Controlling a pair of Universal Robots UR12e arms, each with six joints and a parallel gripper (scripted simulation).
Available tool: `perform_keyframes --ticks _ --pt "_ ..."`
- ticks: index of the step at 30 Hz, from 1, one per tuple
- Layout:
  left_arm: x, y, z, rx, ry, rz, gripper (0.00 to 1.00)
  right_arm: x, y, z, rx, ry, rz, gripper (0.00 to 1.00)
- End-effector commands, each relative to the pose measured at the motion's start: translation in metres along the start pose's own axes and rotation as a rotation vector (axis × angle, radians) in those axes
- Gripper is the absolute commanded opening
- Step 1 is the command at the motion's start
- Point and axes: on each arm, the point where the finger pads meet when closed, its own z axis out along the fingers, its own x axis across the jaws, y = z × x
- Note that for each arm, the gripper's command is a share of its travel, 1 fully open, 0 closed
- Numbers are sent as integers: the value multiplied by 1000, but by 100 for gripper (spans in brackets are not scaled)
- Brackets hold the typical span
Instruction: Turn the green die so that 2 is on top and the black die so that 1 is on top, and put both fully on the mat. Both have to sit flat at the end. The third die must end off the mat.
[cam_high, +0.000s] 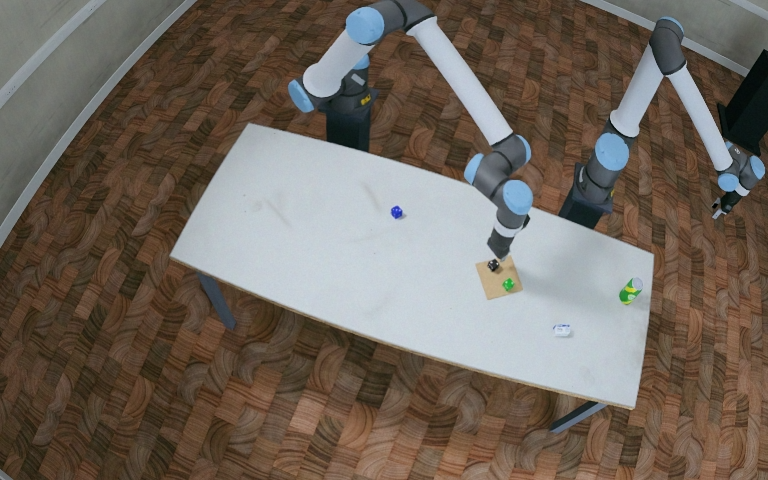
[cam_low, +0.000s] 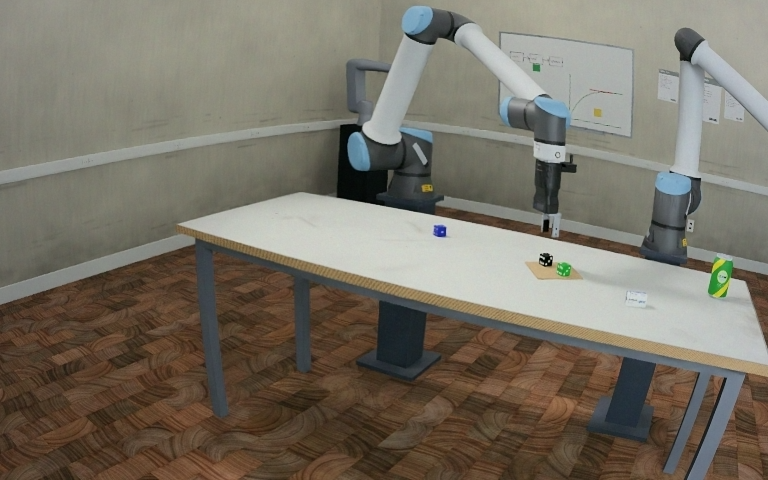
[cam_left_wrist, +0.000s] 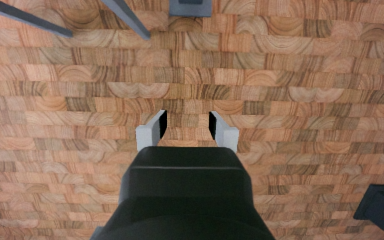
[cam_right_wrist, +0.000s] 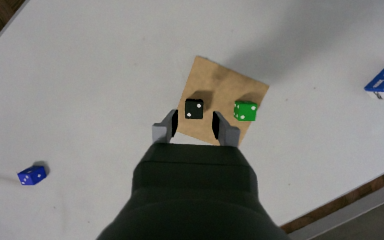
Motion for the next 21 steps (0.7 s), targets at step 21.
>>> perform_keyframes --ticks 21 --pt "2 -1 2 2 1 -2 100 -1 1 34 -1 -2 2 87"
